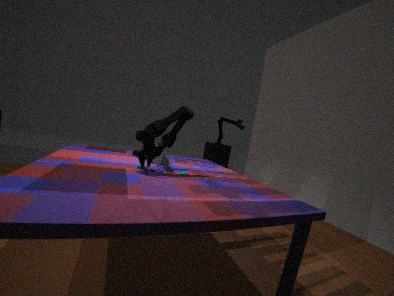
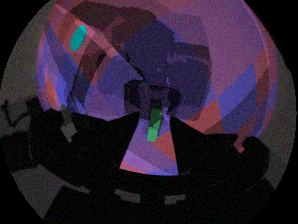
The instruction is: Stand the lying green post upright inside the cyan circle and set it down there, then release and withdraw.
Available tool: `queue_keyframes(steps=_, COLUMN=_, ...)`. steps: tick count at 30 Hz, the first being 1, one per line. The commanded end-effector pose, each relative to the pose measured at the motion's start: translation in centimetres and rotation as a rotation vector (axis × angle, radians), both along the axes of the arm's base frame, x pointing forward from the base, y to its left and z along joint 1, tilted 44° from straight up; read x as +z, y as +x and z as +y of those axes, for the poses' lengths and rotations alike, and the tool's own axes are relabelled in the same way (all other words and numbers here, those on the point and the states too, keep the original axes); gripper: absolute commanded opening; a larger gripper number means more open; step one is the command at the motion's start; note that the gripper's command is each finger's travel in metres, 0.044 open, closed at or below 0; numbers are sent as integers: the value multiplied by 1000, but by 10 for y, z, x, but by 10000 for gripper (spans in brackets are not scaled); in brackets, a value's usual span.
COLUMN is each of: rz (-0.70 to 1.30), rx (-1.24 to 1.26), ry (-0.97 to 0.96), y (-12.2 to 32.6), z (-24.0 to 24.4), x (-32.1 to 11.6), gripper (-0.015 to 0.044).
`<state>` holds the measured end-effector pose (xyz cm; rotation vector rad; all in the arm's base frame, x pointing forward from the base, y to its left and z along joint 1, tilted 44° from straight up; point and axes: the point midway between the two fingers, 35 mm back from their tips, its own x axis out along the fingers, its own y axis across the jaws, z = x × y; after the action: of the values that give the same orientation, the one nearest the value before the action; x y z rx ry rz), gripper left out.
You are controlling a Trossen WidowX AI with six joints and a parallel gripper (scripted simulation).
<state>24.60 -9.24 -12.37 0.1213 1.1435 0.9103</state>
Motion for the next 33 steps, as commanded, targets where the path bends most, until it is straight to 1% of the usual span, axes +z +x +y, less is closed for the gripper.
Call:
queue_keyframes(steps=1, rz=-4, rx=-12, ry=1, y=1, z=5, x=-5, gripper=206)
queue_keyframes(steps=8, rz=-4, rx=-12, ry=1, y=1, z=5, x=-5, gripper=23)
queue_keyframes(steps=15, rz=-4, rx=-12, ry=0, y=1, z=2, x=-3, gripper=23)
queue_keyframes(steps=33, rz=-3, rx=-13, ry=-7, y=-1, z=-39, x=35, gripper=23)
